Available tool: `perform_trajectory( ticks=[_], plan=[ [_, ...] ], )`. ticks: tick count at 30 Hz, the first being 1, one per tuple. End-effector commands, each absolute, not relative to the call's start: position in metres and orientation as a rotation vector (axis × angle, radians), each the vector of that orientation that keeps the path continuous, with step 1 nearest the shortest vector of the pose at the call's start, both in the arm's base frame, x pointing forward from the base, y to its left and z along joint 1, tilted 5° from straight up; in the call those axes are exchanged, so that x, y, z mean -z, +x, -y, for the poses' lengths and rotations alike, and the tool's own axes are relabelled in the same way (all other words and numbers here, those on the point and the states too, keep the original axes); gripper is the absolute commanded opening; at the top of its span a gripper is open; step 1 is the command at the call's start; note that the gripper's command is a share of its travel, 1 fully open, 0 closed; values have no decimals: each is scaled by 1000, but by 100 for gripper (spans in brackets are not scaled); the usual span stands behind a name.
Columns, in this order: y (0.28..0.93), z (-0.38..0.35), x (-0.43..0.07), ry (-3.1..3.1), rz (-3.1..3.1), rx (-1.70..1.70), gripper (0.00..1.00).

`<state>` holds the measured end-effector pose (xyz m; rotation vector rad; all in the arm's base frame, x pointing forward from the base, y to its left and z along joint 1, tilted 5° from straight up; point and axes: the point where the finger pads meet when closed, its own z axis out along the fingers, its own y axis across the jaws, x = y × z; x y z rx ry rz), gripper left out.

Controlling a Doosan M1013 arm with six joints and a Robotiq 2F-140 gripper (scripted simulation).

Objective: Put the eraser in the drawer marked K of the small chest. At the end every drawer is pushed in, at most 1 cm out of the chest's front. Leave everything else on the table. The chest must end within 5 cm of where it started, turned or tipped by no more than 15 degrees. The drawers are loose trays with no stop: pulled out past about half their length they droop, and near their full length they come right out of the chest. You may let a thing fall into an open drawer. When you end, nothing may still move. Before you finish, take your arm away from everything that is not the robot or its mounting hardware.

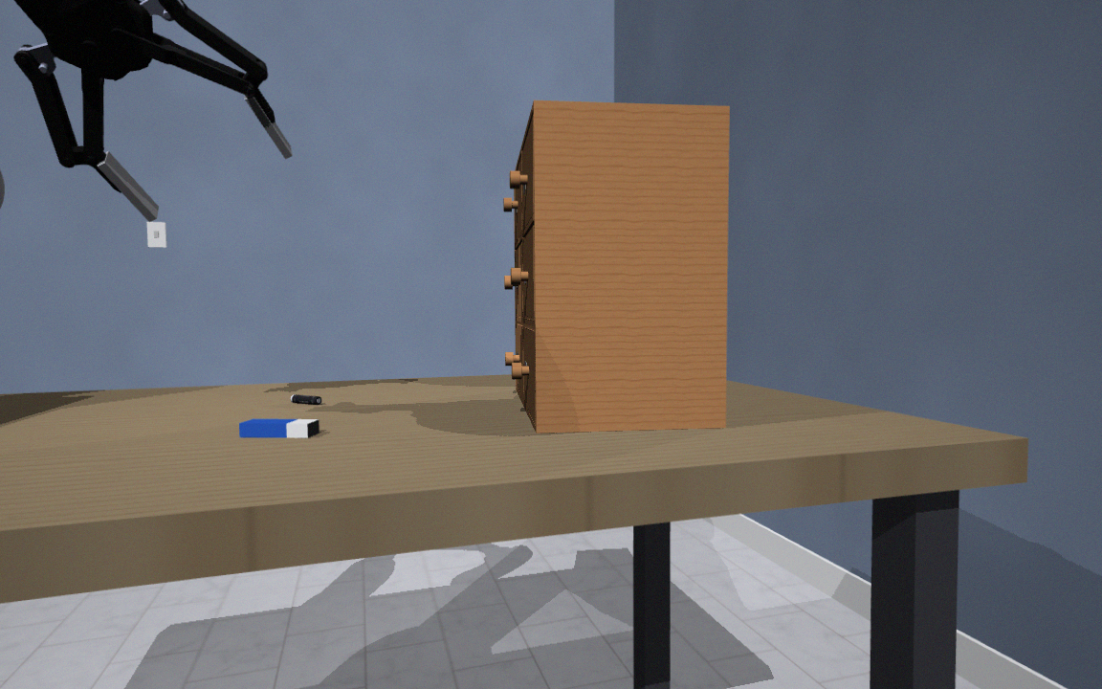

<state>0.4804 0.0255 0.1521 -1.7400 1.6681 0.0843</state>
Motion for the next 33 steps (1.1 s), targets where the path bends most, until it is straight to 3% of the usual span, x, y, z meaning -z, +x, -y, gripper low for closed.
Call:
perform_trajectory(
  ticks=[1,19,33],
  plan=[
    [480,-26,-152,-1740,-1668,-84,100],
    [481,-26,-153,-1760,-1654,-84,100],
    [492,-40,-189,-2536,-957,-69,100]
  ],
)
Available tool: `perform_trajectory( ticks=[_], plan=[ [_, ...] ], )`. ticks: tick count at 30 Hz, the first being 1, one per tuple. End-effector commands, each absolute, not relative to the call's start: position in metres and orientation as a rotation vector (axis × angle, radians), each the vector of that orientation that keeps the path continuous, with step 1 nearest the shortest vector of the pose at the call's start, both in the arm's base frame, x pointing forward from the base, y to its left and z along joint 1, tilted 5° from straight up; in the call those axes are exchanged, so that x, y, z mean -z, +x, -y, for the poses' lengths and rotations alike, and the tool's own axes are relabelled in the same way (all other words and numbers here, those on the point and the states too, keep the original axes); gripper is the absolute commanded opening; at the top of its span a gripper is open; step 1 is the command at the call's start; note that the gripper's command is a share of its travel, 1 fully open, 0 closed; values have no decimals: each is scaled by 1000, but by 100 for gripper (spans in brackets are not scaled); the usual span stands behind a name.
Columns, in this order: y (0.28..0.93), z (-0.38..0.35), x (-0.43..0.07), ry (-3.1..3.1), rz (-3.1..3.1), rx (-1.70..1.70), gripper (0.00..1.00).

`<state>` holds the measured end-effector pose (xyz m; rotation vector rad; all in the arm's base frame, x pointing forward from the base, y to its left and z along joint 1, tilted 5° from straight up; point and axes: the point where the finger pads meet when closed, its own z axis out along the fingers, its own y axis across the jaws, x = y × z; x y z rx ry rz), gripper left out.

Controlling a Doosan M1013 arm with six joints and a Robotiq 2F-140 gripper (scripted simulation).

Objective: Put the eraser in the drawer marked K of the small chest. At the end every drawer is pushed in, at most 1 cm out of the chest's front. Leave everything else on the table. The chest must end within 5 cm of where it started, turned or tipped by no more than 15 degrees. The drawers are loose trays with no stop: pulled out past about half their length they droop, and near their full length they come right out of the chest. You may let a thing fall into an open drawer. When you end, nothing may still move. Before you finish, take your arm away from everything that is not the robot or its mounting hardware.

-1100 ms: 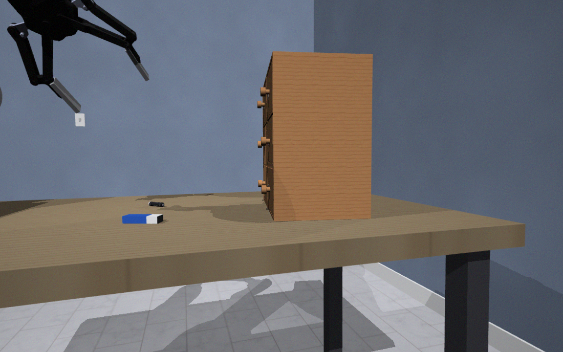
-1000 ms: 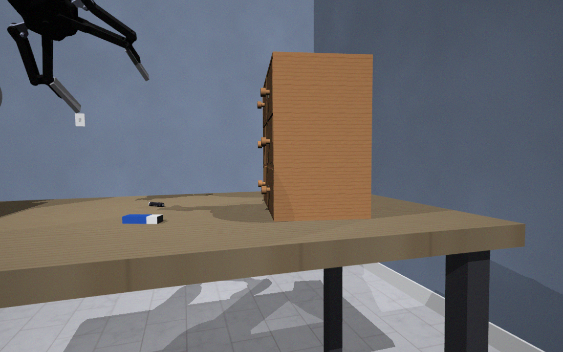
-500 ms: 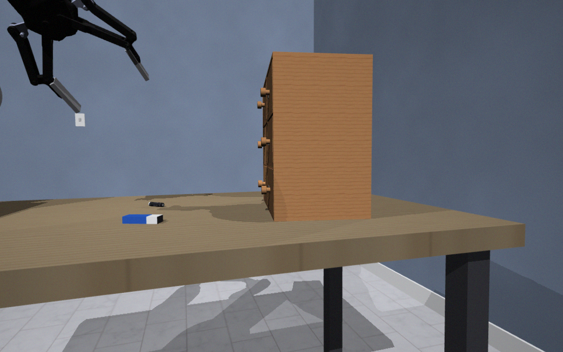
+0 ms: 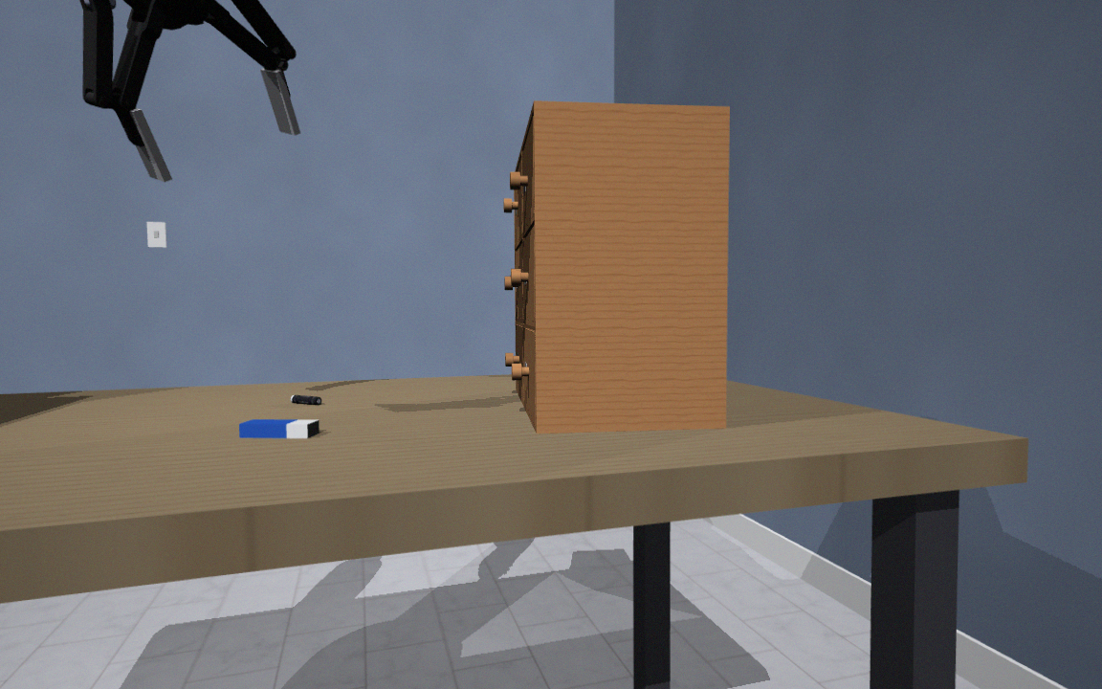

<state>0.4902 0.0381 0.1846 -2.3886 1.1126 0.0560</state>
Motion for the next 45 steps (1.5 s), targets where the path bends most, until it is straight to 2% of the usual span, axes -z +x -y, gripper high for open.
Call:
perform_trajectory(
  ticks=[1,16,45],
  plan=[
    [492,-40,-189,-2536,-957,-69,100],
    [546,-7,-277,-3192,33,-31,100],
    [551,-5,-285,-3221,93,-28,100]
  ],
)
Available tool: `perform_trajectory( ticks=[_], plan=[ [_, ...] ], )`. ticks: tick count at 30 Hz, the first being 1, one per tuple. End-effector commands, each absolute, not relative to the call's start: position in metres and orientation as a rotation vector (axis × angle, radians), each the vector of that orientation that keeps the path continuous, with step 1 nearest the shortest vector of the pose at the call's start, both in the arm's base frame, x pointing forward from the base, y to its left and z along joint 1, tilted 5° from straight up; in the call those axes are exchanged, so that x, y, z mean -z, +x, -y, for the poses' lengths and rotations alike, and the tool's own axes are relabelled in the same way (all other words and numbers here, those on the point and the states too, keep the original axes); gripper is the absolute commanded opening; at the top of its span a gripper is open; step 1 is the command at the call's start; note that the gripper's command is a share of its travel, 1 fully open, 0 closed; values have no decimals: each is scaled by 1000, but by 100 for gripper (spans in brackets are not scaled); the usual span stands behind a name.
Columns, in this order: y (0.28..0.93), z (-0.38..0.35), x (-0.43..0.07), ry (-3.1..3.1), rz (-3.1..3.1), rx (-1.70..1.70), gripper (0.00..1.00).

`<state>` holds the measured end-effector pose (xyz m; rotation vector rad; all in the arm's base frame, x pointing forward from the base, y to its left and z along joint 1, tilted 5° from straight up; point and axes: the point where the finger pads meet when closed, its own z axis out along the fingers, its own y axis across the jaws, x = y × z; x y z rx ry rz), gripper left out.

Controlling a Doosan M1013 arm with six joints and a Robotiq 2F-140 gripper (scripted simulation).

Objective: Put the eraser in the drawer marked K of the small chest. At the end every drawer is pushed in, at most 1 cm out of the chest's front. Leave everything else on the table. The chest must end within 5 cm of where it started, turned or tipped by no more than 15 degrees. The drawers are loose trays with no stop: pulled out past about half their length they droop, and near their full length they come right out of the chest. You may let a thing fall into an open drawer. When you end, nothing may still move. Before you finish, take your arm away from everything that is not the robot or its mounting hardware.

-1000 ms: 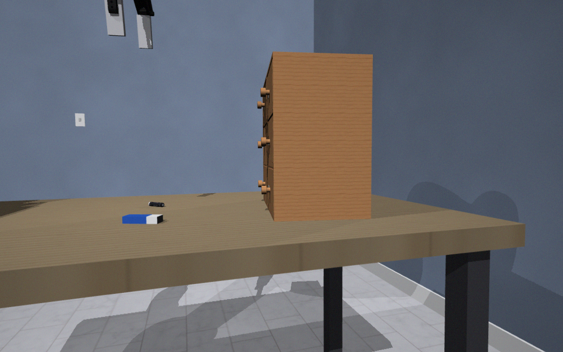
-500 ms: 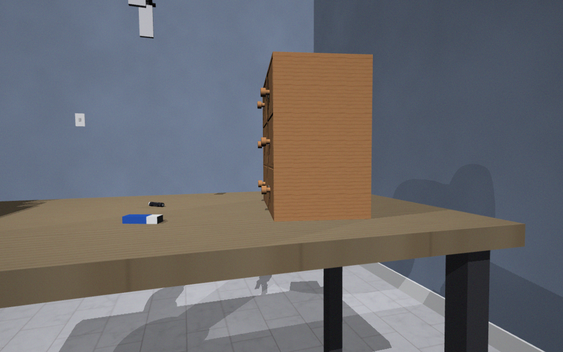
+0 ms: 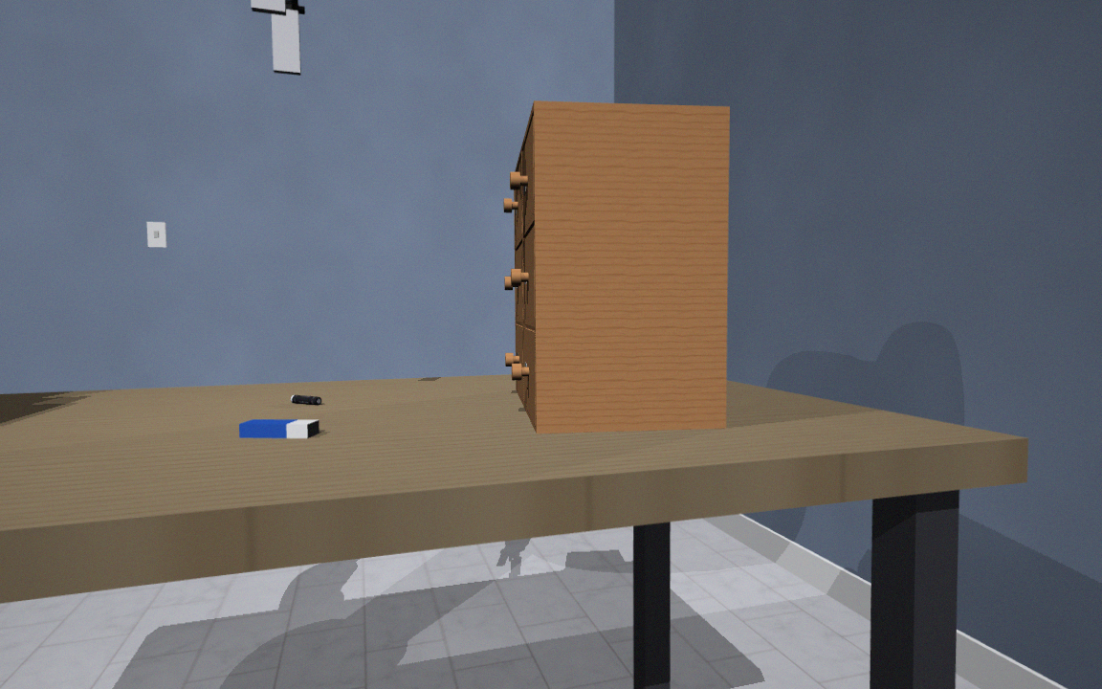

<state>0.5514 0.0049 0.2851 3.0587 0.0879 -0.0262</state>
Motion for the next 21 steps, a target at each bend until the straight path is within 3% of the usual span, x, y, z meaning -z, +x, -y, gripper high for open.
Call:
perform_trajectory(
  ticks=[1,13,21],
  plan=[
    [551,-5,-285,3059,-88,26,100],
    [552,-5,-284,3057,-146,29,100],
    [561,-6,-270,2995,-649,48,100]
  ],
)
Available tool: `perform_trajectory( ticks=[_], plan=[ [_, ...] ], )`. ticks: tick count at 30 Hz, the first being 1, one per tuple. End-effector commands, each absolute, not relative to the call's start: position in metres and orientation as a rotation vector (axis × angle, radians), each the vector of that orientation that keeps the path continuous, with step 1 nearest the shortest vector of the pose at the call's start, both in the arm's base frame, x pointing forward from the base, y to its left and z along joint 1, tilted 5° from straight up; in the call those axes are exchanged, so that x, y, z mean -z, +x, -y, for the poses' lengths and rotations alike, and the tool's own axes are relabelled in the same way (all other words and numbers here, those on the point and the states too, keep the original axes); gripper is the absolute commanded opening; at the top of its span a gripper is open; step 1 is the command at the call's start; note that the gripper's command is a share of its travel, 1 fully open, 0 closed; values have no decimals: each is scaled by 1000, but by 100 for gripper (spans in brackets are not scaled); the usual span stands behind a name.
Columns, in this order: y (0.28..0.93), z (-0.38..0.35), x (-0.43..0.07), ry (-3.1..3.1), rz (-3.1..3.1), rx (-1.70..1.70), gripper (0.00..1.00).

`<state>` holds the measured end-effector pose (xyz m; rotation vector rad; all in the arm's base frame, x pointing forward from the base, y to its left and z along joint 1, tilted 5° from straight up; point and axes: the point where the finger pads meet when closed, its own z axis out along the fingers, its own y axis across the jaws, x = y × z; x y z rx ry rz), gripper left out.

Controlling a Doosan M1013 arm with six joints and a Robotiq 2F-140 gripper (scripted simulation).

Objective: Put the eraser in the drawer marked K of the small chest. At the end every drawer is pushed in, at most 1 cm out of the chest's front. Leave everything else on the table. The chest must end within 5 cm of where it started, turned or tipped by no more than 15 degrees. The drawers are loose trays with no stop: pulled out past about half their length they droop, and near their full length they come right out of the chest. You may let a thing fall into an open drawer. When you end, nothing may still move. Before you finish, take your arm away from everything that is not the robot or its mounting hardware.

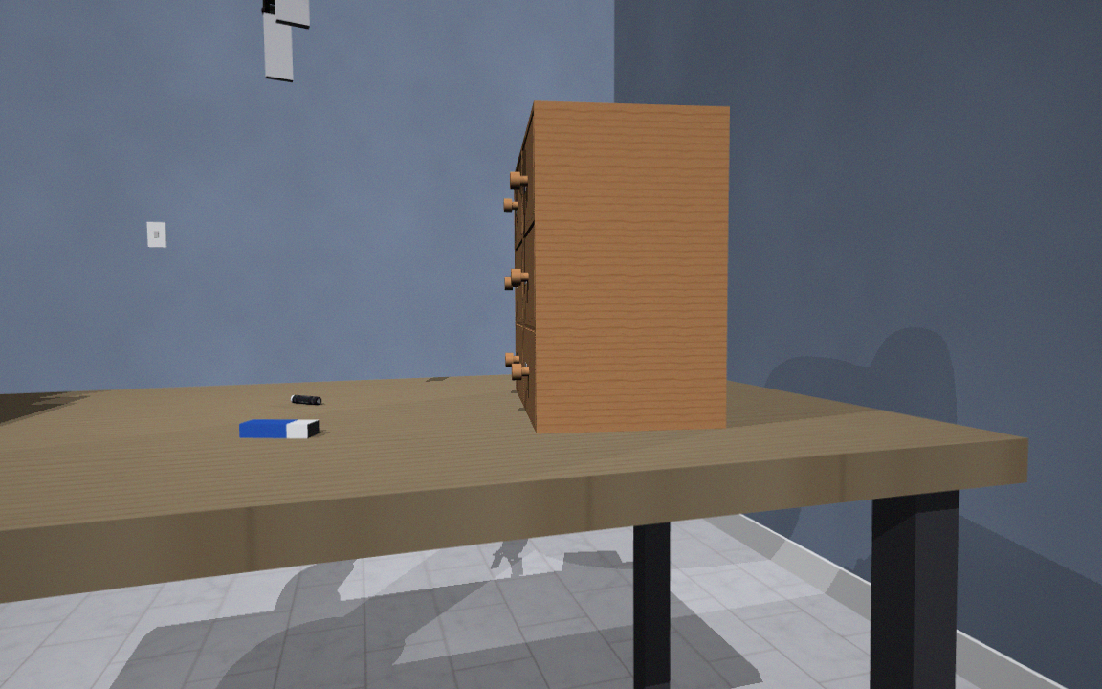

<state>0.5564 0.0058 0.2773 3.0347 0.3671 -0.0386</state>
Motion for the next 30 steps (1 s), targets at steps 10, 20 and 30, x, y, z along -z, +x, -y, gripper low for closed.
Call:
perform_trajectory(
  ticks=[10,20,30],
  plan=[
    [578,-10,-241,2754,-1349,78,100],
    [598,-14,-205,2421,-1875,110,100],
    [614,-18,-169,1780,-2497,155,100]
  ],
)
